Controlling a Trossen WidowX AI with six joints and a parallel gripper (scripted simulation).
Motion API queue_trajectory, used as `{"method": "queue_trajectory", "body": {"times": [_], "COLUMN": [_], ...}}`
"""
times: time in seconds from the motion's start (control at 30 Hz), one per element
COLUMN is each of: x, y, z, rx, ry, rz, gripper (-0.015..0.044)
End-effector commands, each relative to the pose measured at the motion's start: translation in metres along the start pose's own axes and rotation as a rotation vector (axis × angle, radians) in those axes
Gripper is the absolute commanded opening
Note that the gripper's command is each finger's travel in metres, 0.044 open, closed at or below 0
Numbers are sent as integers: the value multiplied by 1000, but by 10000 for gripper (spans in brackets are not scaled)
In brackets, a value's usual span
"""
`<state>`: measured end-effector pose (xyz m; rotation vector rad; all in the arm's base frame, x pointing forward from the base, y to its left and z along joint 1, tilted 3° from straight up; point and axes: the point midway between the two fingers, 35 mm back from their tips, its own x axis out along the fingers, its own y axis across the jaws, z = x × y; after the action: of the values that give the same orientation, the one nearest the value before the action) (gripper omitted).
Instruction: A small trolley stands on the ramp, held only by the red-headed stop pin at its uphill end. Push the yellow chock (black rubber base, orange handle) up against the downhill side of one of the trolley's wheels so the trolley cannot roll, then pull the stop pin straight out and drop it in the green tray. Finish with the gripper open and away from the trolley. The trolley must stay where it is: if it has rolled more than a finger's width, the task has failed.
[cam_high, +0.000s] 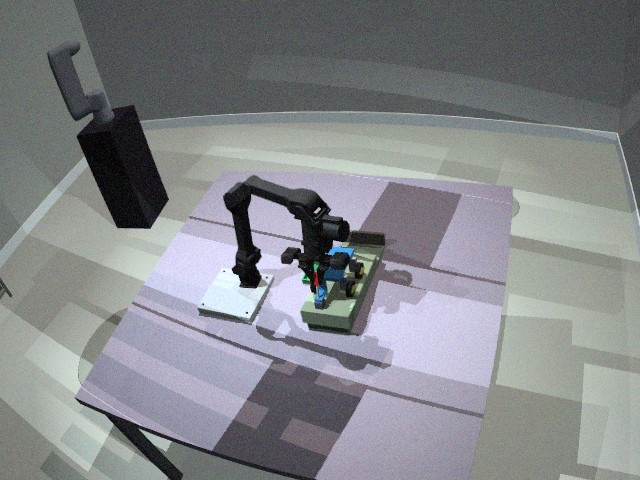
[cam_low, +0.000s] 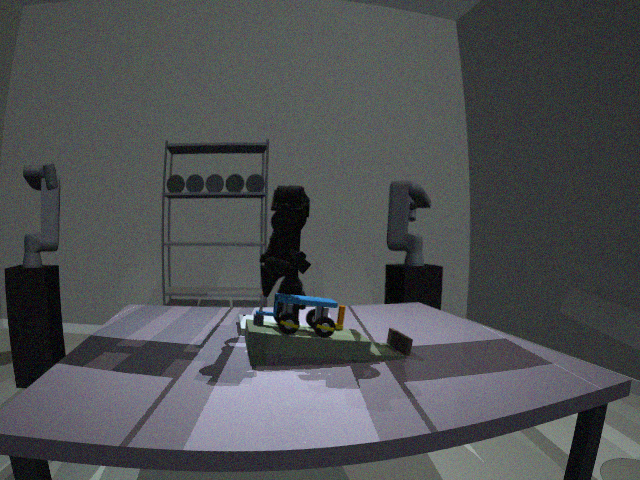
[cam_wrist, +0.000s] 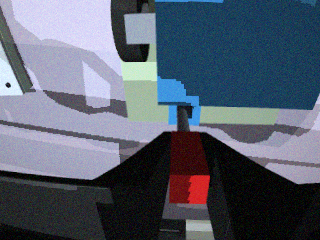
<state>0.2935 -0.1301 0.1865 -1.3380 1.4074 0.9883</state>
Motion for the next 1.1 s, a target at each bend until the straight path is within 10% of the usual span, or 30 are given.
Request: {"method": "queue_trajectory", "body": {"times": [0.0, 1.07], "x": [-5, -10], "y": [-1, -1], "z": [-2, -21], "rx": [7, 7], "ry": [7, 8], "rz": [-4, -4], "gripper": [0, 0]}}
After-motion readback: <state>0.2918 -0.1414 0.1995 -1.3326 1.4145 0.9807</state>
